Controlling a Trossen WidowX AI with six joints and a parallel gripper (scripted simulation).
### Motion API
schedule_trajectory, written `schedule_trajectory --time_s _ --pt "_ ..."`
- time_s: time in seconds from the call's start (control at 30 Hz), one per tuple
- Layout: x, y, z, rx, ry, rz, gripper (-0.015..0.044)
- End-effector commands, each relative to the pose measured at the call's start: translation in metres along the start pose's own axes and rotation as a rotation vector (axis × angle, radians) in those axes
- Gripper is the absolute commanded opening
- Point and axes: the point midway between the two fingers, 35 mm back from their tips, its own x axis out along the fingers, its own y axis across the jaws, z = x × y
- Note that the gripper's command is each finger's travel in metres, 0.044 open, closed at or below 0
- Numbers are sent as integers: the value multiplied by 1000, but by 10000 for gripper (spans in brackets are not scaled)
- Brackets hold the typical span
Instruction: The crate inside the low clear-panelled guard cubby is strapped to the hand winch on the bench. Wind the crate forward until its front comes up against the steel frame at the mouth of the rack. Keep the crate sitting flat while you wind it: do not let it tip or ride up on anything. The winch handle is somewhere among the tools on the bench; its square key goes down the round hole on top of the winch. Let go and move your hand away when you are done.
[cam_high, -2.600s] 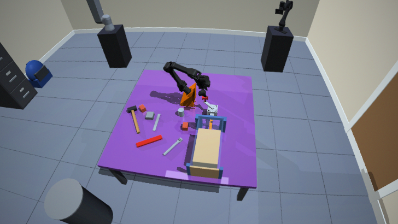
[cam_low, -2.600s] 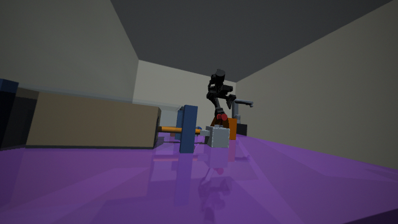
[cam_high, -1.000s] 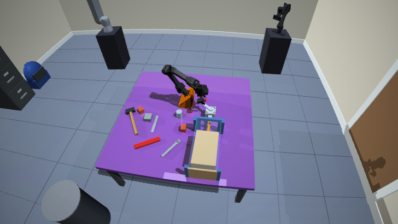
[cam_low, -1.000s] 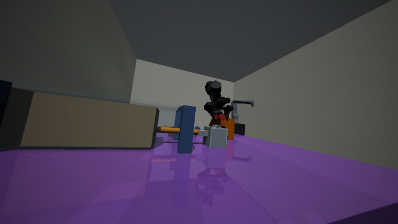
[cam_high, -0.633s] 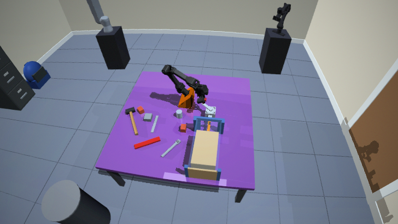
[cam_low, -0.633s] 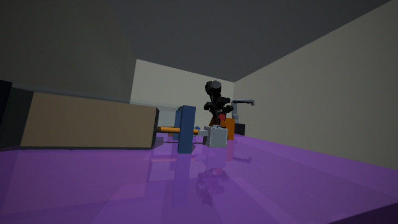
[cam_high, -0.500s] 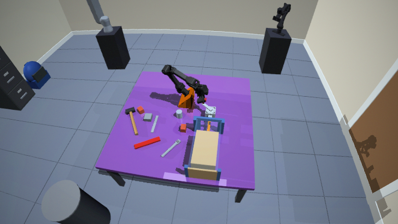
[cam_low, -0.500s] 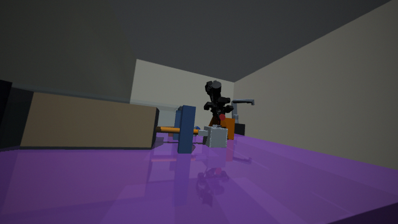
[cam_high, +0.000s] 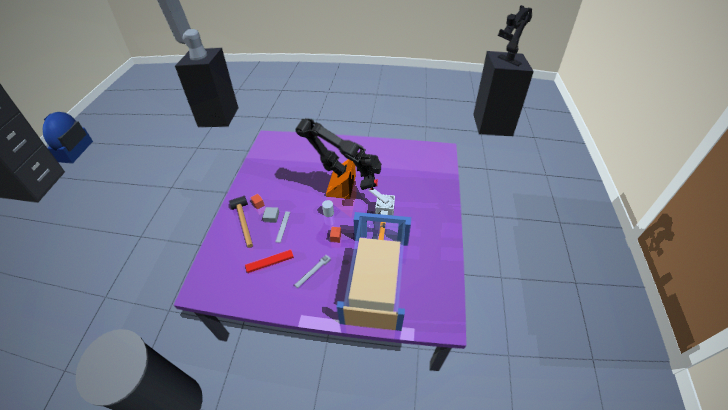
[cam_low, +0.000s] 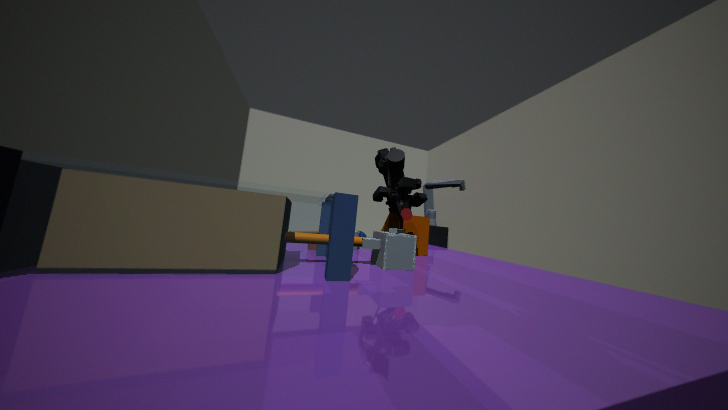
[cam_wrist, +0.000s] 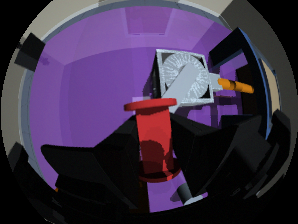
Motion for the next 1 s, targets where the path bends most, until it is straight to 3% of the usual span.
schedule_trajectory --time_s 0.0,0.97 --pt "2 0 -2 -5 6 -2 0" --pt "-6 -28 -19 -4 8 -3 0"
